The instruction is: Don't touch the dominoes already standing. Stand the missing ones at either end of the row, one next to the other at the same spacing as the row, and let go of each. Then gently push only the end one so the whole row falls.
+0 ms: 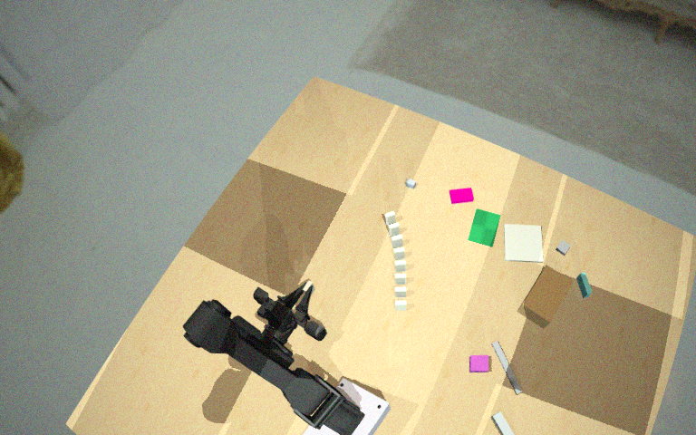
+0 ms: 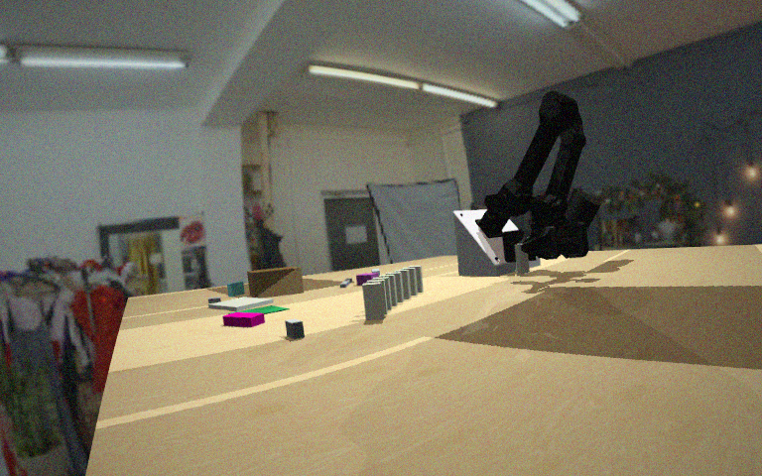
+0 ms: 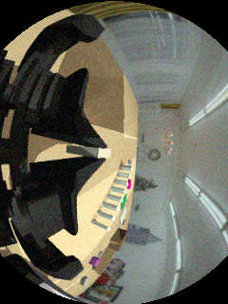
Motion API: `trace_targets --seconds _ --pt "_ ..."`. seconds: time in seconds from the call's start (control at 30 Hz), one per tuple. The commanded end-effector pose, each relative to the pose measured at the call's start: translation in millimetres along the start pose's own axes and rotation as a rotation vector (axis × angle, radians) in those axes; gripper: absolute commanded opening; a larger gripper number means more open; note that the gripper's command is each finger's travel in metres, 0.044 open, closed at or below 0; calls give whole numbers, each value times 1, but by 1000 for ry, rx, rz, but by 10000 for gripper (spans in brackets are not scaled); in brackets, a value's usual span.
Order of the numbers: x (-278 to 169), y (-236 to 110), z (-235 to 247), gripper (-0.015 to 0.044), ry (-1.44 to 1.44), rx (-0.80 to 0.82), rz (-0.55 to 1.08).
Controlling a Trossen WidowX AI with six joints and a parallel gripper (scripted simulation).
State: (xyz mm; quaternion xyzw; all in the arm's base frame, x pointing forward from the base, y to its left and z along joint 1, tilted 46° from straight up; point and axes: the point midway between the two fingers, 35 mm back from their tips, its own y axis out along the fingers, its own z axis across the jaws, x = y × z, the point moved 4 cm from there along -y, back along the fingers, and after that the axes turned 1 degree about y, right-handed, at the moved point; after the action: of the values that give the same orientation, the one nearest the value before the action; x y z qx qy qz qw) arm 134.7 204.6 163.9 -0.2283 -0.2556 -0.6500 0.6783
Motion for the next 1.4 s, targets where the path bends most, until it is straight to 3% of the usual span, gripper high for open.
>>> trace_targets --seconds 0.0,0.7,1.2,1.37 --pt "-7 0 -2 30 18 -4 -4" --pt "-23 0 -10 30 32 -7 -6" --pt "-23 0 -10 423 32 -7 -6" --pt "-3 0 -6 440 29 -6 -5"
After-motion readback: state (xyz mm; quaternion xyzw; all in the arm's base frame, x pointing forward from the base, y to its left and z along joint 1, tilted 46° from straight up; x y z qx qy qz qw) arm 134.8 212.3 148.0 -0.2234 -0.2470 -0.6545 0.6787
